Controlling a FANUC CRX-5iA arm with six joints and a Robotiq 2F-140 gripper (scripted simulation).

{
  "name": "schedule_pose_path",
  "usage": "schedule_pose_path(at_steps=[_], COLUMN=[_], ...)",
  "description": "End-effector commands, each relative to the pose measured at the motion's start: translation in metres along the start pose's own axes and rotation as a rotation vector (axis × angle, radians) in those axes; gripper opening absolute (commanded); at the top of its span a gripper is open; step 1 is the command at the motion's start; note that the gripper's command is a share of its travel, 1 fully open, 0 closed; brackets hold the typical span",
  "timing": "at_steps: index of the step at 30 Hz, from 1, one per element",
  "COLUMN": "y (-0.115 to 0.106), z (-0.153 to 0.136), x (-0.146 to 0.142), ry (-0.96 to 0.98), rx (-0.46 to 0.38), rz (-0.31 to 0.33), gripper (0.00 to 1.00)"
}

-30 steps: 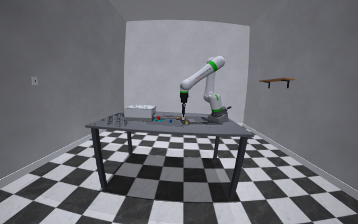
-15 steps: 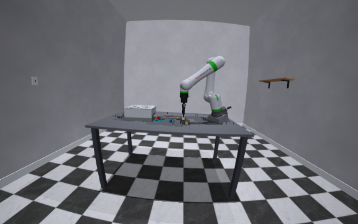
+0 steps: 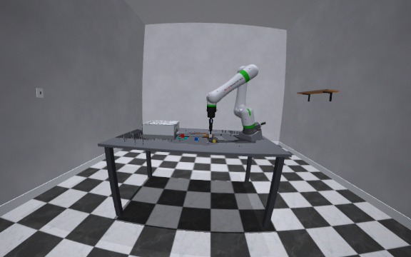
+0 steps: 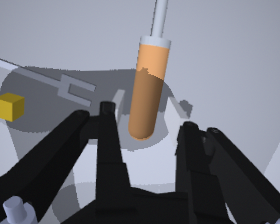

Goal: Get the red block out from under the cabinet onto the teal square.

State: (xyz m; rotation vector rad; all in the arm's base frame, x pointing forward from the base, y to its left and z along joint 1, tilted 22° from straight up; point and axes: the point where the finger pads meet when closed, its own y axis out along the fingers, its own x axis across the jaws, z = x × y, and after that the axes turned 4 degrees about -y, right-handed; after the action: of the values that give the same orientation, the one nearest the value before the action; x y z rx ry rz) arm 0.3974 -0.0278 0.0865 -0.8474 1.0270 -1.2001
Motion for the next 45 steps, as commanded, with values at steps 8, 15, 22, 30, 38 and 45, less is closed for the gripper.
schedule_pose_path(at_steps=[8, 15, 22, 30, 38, 45], y=[-0.012, -0.035, -0.068, -0.099, -0.135, -0.151], z=[0.000, 0.000, 0.000, 0.000, 0.000, 0.000], x=[0.000, 0.000, 0.000, 0.000, 0.000, 0.000], ry=[0.000, 0.000, 0.000, 0.000, 0.000, 0.000], rx=[0.000, 0.000, 0.000, 0.000, 0.000, 0.000], rz=[0.000, 0.000, 0.000, 0.000, 0.000, 0.000], gripper=[0.34, 0.34, 0.34, 0.34, 0.34, 0.34])
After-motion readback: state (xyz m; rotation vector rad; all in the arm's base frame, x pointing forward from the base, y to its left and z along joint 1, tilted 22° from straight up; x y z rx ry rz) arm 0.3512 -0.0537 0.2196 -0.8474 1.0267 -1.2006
